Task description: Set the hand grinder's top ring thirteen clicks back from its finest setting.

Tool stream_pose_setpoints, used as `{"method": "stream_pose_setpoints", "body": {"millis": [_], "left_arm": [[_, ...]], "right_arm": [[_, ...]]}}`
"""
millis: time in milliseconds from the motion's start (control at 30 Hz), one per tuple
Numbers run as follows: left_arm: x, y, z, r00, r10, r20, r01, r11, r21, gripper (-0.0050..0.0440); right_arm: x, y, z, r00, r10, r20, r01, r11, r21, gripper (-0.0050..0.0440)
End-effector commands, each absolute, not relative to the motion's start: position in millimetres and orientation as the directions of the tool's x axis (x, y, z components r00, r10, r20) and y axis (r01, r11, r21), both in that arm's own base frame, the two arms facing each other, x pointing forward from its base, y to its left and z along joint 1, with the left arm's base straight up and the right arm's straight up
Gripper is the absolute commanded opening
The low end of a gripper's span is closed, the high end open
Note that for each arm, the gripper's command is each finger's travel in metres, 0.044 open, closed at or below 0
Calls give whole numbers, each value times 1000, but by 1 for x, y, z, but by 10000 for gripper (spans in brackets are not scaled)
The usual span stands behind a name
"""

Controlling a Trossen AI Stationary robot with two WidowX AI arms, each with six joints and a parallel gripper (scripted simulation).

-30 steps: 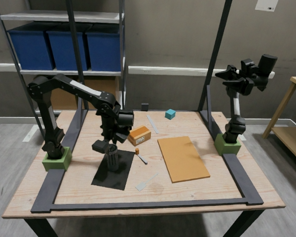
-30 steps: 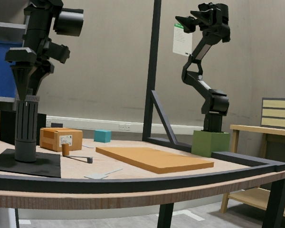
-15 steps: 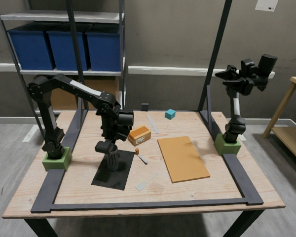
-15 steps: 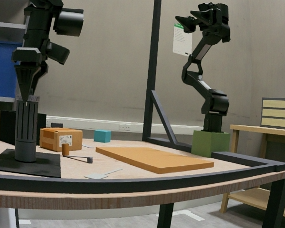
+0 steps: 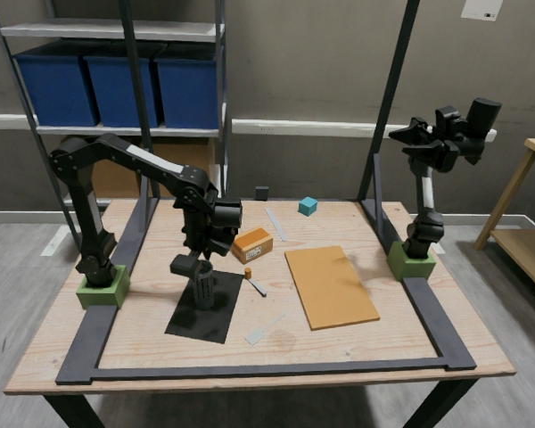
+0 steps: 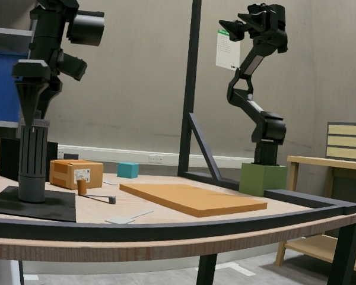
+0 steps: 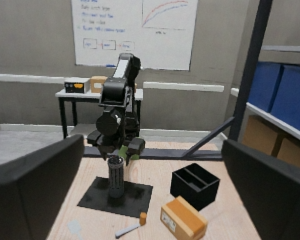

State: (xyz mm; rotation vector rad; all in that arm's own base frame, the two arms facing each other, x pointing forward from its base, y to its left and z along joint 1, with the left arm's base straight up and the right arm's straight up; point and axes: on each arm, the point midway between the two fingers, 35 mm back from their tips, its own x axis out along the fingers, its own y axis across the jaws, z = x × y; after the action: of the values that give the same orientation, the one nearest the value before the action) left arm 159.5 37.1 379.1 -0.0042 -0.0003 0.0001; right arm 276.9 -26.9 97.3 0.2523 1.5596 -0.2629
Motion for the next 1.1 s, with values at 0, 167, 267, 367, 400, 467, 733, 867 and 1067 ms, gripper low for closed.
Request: {"method": "stream_pose_setpoints", "body": {"millis": [0, 167, 267, 367, 400, 467, 733, 867, 1067], "left_arm": [[159, 37, 383, 1000, 0, 2, 0, 1000, 6, 400], [159, 37, 383, 1000, 0, 2, 0, 1000, 6, 400], [159, 37, 383, 1000, 0, 2, 0, 1000, 6, 400], [159, 37, 383, 1000, 0, 2, 0, 1000, 6, 400], [159, 37, 383, 1000, 0, 2, 0, 1000, 6, 400], [159, 37, 383, 1000, 0, 2, 0, 1000, 6, 400], [159, 37, 383, 1000, 0, 2, 0, 1000, 6, 400], [159, 37, 383, 1000, 0, 2, 0, 1000, 6, 400], [159, 37, 383, 1000, 0, 2, 0, 1000, 6, 400]], "right_arm": [[281, -28, 106, 30, -7, -1000, 477, 879, 8, 400], [282, -28, 106, 29, -7, -1000, 679, 734, 15, 400], [282, -28, 107, 28, -6, -1000, 776, 630, 18, 400], [282, -28, 107, 28, -6, -1000, 858, 514, 21, 400], [282, -28, 107, 28, -6, -1000, 881, 473, 22, 400], [282, -28, 107, 28, -5, -1000, 922, 387, 24, 400], [283, -28, 107, 26, -4, -1000, 998, 51, 26, 400], [282, -28, 106, 25, -3, -1000, 990, -139, 25, 400], [282, -28, 106, 25, -2, -1000, 969, -246, 25, 400]]}}
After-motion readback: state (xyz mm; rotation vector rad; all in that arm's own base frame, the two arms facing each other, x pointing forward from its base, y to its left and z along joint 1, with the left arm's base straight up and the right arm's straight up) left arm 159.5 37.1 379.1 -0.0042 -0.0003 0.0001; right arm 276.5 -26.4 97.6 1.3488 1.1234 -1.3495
